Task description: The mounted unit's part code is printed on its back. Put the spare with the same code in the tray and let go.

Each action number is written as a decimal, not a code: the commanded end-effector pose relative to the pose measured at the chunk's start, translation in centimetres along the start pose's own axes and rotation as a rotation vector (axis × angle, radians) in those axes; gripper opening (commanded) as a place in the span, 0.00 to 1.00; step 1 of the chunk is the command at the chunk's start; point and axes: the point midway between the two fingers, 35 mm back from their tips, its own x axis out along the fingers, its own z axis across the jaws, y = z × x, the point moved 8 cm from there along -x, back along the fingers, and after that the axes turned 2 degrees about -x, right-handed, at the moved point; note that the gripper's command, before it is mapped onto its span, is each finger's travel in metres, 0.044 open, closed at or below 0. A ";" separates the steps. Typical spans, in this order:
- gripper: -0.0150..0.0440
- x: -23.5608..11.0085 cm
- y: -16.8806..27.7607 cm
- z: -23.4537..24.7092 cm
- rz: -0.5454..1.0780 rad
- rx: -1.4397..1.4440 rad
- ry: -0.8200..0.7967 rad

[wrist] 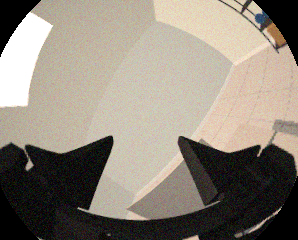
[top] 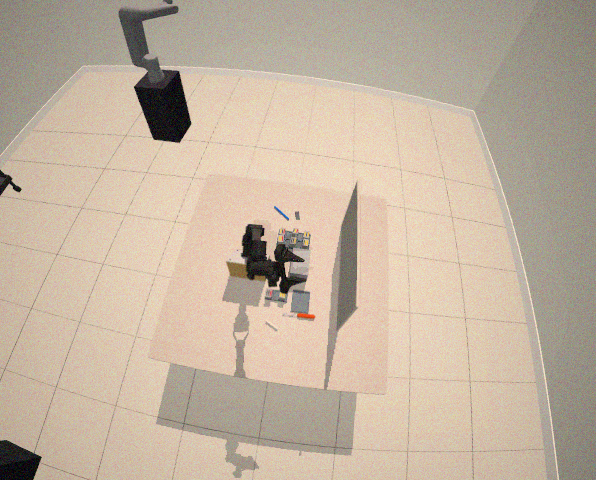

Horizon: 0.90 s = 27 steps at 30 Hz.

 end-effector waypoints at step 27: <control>1.00 14.2 16.1 -9.9 0.299 -0.364 0.583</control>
